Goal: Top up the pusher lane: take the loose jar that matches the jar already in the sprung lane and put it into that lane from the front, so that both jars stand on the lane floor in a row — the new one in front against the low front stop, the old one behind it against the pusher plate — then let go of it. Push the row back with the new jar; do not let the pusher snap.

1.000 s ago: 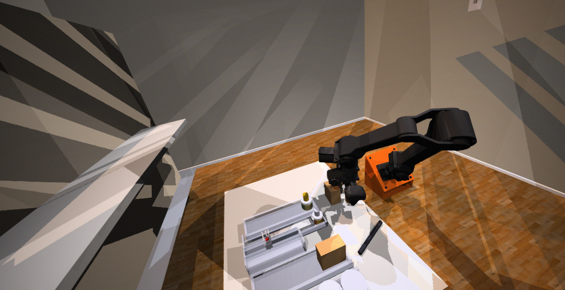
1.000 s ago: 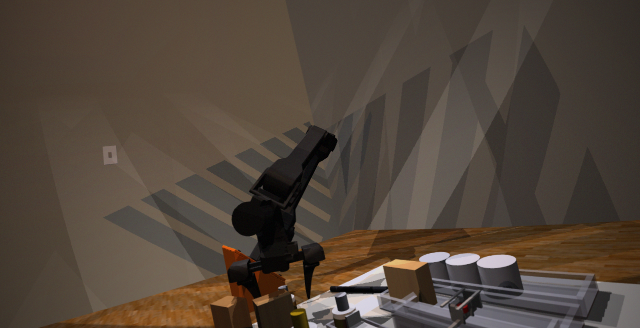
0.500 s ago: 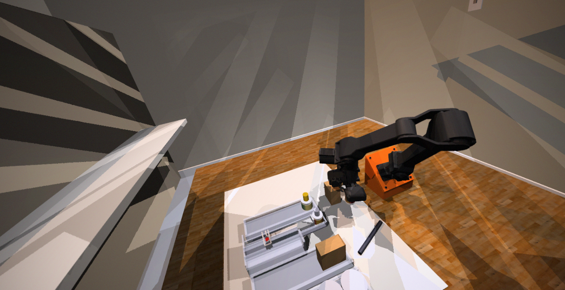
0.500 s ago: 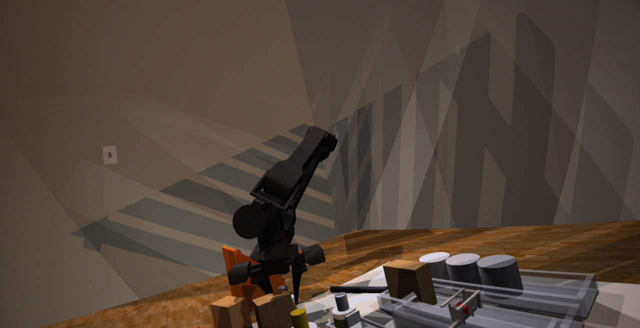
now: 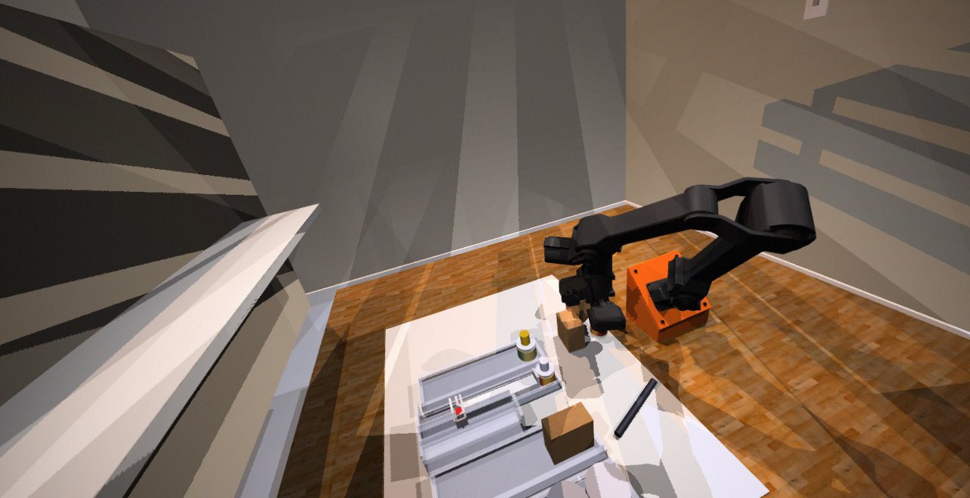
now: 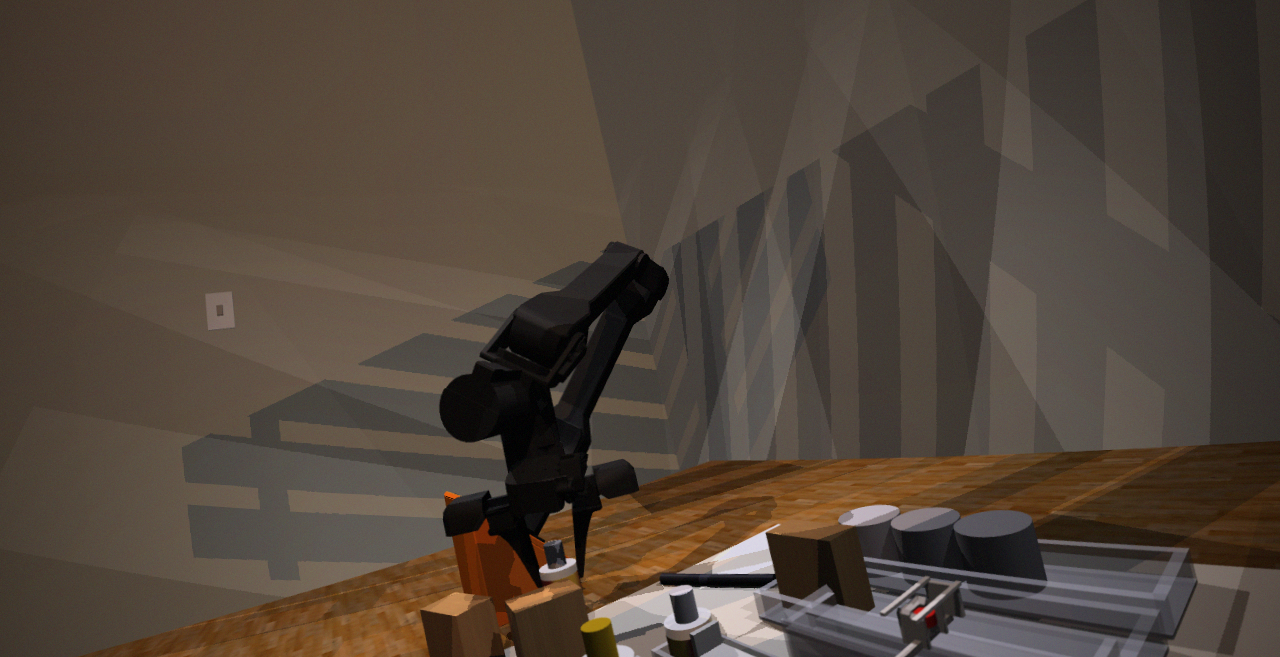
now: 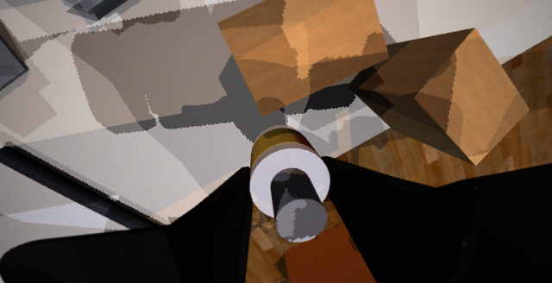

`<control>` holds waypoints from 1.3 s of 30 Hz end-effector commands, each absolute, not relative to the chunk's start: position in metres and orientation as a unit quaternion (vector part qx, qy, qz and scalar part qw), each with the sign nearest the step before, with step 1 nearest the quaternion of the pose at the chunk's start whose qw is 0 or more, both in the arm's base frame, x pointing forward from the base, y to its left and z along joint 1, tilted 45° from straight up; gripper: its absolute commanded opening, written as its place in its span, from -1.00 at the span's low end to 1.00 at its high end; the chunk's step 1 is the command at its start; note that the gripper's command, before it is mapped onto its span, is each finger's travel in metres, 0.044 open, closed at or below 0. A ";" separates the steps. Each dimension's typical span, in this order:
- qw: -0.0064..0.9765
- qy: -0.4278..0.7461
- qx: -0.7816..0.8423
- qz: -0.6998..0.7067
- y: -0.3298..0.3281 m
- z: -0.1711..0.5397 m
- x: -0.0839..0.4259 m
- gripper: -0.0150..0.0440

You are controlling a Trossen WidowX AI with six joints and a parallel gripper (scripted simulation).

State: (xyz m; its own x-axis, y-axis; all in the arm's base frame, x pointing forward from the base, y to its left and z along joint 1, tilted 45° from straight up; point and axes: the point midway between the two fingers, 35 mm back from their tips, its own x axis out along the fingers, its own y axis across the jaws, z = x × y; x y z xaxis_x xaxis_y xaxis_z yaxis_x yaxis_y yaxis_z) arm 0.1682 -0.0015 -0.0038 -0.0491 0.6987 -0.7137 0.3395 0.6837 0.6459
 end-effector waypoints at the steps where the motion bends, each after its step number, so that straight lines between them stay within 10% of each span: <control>1: 0.589 0.706 0.362 0.153 -0.023 0.012 0.170 -0.49; 39: 0.645 0.666 0.253 0.276 0.009 0.038 0.267 -0.49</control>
State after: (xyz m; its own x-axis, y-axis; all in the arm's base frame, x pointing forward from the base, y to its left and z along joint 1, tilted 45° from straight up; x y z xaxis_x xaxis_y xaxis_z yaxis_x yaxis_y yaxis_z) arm 0.2509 -0.0046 0.0362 -0.0448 0.6861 -0.7261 0.0327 0.7274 0.6854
